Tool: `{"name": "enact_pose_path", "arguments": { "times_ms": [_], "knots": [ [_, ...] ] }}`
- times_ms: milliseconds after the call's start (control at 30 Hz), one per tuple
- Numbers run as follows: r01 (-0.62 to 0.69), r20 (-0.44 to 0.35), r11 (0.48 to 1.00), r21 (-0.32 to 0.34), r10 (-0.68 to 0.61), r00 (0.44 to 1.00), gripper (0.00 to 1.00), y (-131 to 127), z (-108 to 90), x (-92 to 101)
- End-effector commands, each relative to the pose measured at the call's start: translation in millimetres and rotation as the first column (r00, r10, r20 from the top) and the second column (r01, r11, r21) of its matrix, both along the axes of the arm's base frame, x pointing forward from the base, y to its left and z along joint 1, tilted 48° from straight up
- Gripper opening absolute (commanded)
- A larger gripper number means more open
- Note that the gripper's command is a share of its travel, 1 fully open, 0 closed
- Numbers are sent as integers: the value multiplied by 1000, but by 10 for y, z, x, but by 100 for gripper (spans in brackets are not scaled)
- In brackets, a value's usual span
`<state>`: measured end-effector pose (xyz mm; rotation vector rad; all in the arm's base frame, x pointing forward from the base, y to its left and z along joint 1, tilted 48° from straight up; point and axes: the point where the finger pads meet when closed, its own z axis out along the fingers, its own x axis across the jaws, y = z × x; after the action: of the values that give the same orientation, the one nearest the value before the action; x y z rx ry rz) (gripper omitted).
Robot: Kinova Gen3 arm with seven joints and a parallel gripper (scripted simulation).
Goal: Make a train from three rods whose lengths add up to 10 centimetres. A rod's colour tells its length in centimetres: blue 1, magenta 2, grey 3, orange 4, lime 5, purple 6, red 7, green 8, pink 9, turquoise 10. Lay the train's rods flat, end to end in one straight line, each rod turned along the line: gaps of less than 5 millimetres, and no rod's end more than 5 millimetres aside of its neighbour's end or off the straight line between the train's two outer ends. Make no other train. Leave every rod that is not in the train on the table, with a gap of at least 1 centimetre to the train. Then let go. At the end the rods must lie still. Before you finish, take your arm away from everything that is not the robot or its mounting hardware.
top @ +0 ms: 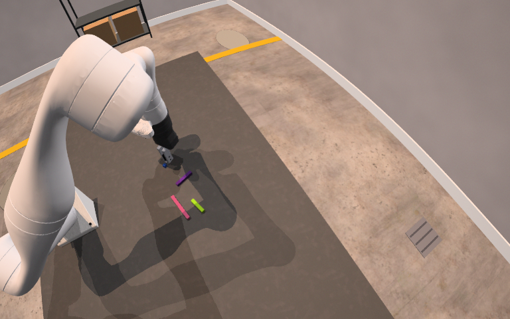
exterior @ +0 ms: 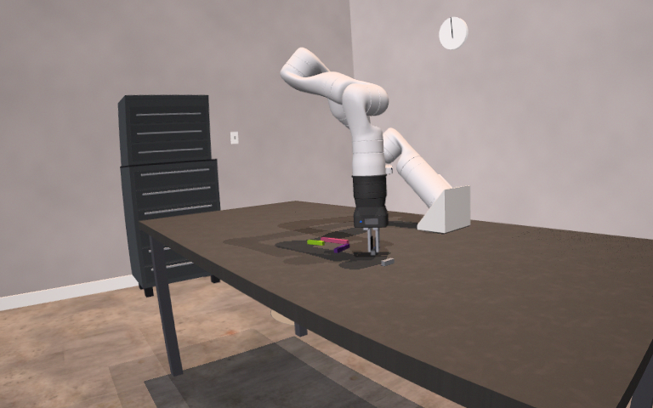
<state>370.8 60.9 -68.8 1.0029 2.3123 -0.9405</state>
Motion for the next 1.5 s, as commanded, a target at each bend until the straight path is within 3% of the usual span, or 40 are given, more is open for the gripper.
{"name": "enact_pose_path", "arguments": {
  "times_ms": [0, 267, 300, 367, 500, 633, 767, 1233, 1467],
  "knots": [
    [2, 2, 1000, 2, -2, 1000, 24, -20, -23, 5],
    [2, 2, 1000, 2, -2, 1000, 24, -20, -23, 5],
    [2, 2, 1000, 2, -2, 1000, 30, -20, -23, 5],
    [2, 2, 1000, 2, -2, 1000, 30, -20, -23, 5],
    [2, 2, 1000, 2, -2, 1000, 42, -20, -23, 5],
    [2, 2, 1000, 2, -2, 1000, 42, -20, -23, 5],
    [2, 2, 1000, 2, -2, 1000, 54, -20, -23, 5],
    [2, 2, 1000, 2, -2, 1000, 54, -7, -11, 3],
    [2, 7, 1000, 7, -2, 1000, 54, 184, 133, -3]
  ]
}}
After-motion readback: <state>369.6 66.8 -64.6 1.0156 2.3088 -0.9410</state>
